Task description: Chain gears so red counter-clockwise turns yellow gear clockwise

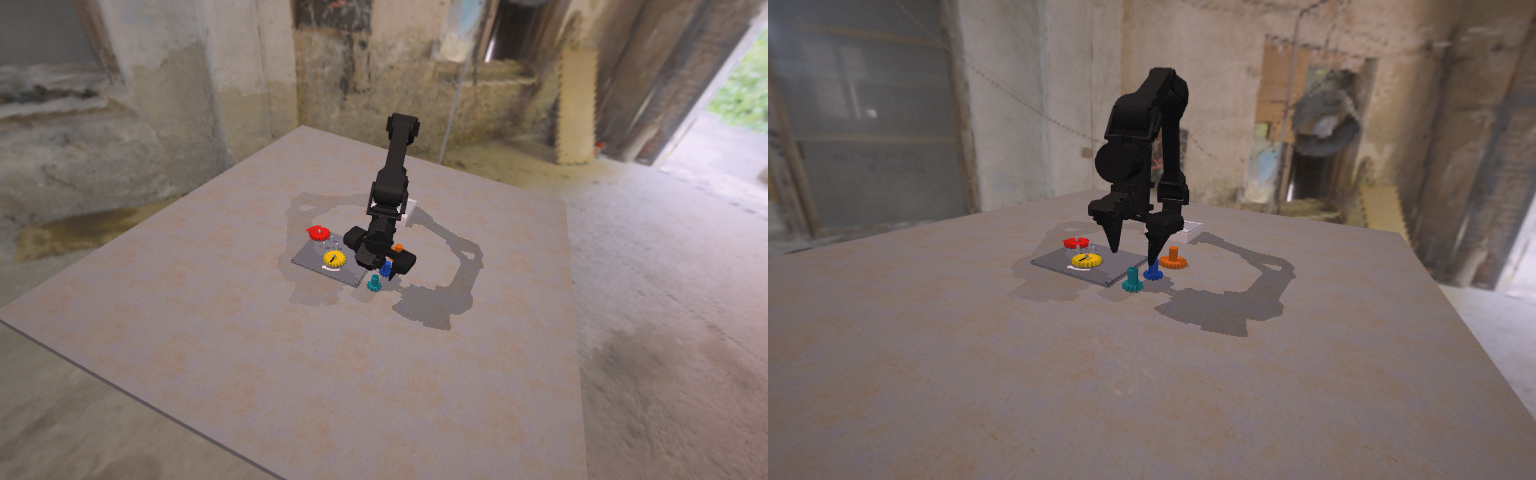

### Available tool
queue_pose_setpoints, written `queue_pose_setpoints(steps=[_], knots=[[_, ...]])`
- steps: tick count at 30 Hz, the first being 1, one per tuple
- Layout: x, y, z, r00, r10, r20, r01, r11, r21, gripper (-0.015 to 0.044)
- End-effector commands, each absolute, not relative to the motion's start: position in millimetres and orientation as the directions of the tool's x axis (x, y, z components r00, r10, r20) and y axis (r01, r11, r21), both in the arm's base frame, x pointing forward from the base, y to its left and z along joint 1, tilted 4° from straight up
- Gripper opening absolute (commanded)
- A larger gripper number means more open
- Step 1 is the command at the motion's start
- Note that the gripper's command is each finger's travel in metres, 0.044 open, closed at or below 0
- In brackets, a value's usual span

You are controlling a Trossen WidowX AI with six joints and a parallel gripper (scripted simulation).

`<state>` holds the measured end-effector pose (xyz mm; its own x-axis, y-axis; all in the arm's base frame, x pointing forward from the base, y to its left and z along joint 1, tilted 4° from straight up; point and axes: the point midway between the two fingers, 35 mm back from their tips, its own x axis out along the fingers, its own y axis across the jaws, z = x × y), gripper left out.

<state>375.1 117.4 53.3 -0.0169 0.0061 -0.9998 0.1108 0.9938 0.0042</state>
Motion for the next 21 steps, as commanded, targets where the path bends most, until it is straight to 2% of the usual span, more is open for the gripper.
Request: queue_pose_setpoints(steps=[1,21], knots=[[373,118,46,-0.029,0.008,-1.000,0.116,0.993,0.005,0.0440],[372,118,19,-0.029,0.008,-1.000,0.116,0.993,0.005,0.0440]])
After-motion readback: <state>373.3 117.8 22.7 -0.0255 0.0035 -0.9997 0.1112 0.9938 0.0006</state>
